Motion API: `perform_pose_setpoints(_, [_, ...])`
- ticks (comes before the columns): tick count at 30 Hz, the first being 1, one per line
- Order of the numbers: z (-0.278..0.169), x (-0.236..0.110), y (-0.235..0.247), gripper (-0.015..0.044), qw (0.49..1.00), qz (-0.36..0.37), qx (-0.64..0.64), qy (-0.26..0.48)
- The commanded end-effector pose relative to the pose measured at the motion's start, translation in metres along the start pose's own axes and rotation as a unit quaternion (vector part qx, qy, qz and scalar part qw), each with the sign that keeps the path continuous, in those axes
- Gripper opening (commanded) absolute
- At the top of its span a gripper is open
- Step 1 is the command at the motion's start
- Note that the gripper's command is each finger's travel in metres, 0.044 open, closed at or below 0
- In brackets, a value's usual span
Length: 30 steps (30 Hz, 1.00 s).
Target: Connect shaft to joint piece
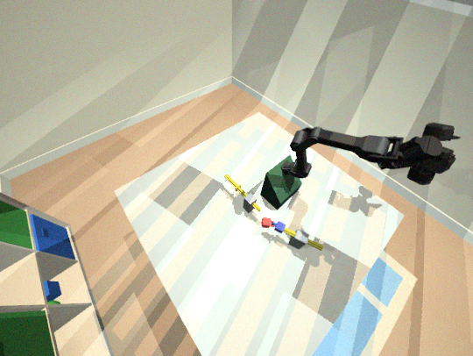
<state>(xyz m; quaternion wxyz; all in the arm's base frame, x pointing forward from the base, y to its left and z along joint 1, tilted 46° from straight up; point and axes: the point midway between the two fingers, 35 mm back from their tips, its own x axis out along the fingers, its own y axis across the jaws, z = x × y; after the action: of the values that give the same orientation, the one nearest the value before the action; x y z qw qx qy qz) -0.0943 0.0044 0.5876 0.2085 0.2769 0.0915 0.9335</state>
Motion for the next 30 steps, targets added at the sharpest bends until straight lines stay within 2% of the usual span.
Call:
perform_pose_setpoints(1, [-0.005,0.015,-0.031,0.0440,0.999,-0.052,0.001,0.002])
perform_pose_setpoints(10, [-0.013,0.035,-0.107,0.0440,0.985,-0.173,-0.011,0.014])
perform_pose_setpoints(16, [-0.018,0.034,-0.171,0.0440,0.962,-0.270,-0.024,0.028])
perform_pose_setpoints(24, [-0.019,0.006,-0.253,0.0440,0.918,-0.394,0.000,0.030])
perform_pose_setpoints(30, [-0.015,-0.034,-0.311,0.0440,0.873,-0.486,-0.007,0.039])
